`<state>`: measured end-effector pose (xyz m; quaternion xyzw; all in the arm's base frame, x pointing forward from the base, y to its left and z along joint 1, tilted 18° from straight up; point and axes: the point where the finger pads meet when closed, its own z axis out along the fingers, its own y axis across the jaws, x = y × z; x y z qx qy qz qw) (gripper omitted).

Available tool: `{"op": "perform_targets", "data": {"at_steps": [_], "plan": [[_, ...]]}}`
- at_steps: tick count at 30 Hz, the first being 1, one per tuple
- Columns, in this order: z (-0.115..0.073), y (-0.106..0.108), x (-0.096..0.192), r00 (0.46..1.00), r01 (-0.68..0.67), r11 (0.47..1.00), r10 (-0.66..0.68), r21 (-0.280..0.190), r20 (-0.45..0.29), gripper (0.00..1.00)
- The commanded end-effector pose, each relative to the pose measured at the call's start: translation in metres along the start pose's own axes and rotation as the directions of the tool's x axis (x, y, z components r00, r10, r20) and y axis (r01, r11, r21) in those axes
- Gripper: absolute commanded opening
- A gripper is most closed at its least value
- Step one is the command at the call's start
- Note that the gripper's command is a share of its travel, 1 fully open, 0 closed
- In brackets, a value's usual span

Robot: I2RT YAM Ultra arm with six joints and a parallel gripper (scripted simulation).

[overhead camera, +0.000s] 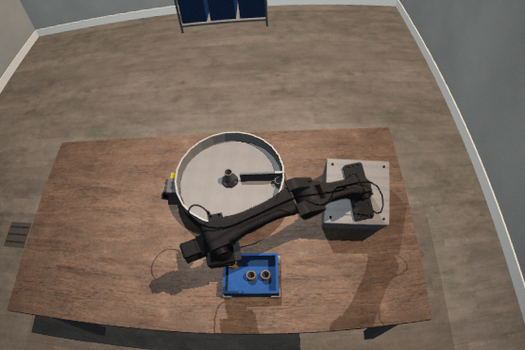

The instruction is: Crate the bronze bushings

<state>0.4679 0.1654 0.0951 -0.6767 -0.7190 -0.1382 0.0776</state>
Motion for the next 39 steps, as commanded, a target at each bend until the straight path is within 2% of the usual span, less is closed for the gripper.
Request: {"op": "perform_targets", "data": {"at_steps": [1,39], "plan": [[-0.0056,0.0049,-0.0032,1.000,-0.011,1.000,0.011,-0.012,0.011,0.00],[-0.0063,0.0074,-0.0063,1.000,-0.012,1.000,0.012,-0.013,0.012,0.00]]}}
